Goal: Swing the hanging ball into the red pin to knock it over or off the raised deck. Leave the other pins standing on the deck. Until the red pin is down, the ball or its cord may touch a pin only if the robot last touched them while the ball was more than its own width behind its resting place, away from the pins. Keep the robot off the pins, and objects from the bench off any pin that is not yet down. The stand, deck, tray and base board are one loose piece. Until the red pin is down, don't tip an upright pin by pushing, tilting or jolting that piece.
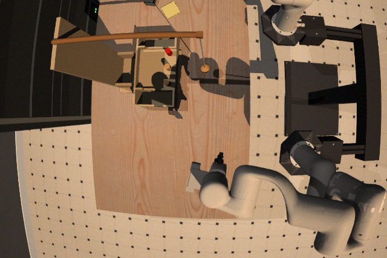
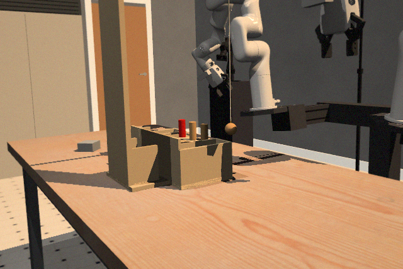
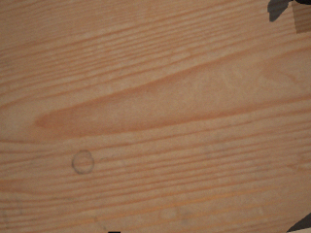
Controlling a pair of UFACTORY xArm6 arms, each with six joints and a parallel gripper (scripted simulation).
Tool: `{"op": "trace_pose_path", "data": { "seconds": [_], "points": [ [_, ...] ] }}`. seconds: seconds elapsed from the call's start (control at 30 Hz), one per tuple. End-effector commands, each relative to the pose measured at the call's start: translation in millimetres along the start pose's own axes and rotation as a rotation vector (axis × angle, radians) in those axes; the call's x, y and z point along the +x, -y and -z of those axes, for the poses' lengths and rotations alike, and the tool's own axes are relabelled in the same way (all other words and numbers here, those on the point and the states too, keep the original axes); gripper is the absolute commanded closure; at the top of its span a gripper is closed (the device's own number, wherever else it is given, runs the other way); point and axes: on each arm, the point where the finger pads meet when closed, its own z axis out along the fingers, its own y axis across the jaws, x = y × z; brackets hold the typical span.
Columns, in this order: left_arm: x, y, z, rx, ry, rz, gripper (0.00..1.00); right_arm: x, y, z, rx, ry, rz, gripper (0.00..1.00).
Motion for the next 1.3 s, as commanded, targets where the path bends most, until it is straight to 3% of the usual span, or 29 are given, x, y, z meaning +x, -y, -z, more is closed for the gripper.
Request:
{"op": "trace_pose_path", "data": {
  "seconds": [0.0, 0.13, 0.2, 0.23, 0.7, 0.77, 0.8, 1.27],
  "points": [
    [1.0, -2.4, -9.9, 0.137, -0.007, -0.185, 0.00, -1.3, -0.4, 20.0, -0.036, -0.029, -0.184, 0.00],
    [3.3, -5.8, -14.9, 0.216, -0.003, -0.300, 0.00, -1.4, 0.1, 32.0, -0.053, -0.056, -0.298, 0.00],
    [3.3, -5.8, -14.9, 0.216, -0.003, -0.300, 0.00, -1.4, 0.1, 32.0, -0.053, -0.056, -0.298, 0.00],
    [5.7, -8.9, -17.7, 0.274, -0.001, -0.386, 0.00, -1.4, 0.4, 38.9, -0.062, -0.073, -0.361, 0.00],
    [22.0, -33.4, -24.6, 0.537, -0.003, -0.797, 0.00, -0.6, 4.4, 82.6, -0.102, -0.193, -0.752, 0.00],
    [22.0, -33.4, -24.6, 0.537, -0.003, -0.797, 0.00, -0.6, 4.4, 82.6, -0.102, -0.193, -0.752, 0.00],
    [26.1, -41.2, -25.1, 0.593, -0.005, -0.887, 0.00, -0.4, 5.3, 89.3, -0.106, -0.214, -0.809, 0.00],
    [42.4, -90.5, -25.5, 0.852, -0.027, -1.313, 0.00, 1.8, 13.1, 134.7, -0.106, -0.366, -1.181, 0.00]
  ]
}}
